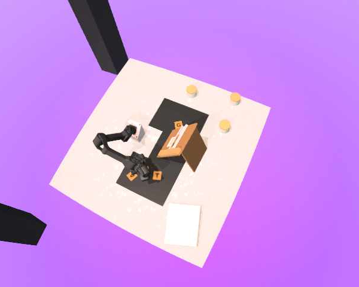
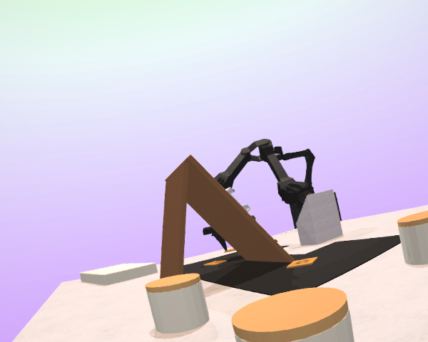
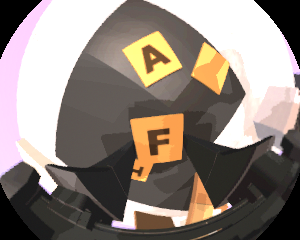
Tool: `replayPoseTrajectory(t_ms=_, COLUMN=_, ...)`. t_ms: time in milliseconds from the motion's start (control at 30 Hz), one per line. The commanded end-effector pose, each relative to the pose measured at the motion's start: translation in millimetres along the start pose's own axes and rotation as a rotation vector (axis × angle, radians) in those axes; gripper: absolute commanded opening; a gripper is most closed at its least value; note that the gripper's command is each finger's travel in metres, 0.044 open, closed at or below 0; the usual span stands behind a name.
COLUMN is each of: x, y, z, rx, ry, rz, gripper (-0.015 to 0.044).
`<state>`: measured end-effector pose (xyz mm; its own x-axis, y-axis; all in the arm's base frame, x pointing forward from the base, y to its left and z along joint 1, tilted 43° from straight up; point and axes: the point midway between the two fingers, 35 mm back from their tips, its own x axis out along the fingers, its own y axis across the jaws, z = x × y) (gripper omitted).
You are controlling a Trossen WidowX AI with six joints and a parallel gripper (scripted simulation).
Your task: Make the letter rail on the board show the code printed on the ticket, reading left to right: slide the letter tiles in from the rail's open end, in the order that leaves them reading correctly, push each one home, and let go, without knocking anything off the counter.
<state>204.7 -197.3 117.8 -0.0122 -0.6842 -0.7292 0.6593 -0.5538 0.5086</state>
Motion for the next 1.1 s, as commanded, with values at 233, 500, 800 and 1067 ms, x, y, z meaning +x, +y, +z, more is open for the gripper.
replayPoseTrajectory(t_ms=233, x=-10.3, y=11.1, z=-9.5, rx=-0.044, ry=0.022, rz=0.046, gripper=0.0)
replayPoseTrajectory(t_ms=500, x=-37.0, y=35.9, z=-37.0, rx=-0.169, ry=0.079, rz=0.166, gripper=0.0)
replayPoseTrajectory(t_ms=800, x=-72.2, y=56.8, z=-69.5, rx=-0.308, ry=0.138, rz=0.3, gripper=0.0)
replayPoseTrajectory(t_ms=1067, x=-108.6, y=69.9, z=-98.3, rx=-0.427, ry=0.186, rz=0.422, gripper=0.0)
